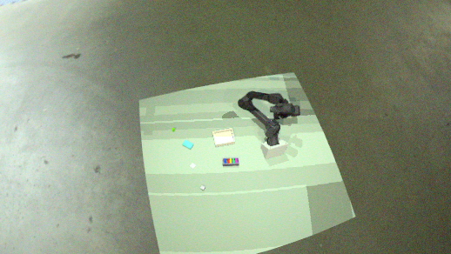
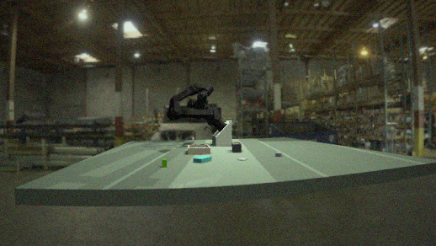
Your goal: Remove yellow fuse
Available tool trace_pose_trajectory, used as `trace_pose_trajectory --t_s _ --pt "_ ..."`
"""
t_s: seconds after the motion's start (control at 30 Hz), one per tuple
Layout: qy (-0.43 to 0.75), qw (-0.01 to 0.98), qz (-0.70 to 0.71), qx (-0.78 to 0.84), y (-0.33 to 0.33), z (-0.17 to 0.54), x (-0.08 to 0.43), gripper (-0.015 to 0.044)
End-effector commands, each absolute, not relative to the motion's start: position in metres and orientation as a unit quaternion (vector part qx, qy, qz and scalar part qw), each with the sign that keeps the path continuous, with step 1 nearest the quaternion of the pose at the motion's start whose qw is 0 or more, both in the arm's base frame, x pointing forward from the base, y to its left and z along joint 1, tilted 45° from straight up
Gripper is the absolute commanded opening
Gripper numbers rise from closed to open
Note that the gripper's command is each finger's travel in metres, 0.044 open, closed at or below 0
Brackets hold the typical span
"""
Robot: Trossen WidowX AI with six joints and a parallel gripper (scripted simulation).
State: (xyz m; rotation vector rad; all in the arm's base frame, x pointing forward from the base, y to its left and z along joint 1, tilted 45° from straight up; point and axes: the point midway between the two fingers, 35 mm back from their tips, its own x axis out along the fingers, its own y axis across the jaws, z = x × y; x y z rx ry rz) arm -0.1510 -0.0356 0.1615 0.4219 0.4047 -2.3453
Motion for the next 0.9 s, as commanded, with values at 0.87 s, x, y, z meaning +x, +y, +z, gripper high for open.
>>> trace_pose_trajectory --t_s 0.87 --pt "-0.419 -0.251 -0.571 0.661 0.166 0.037 0.123 0.0062"
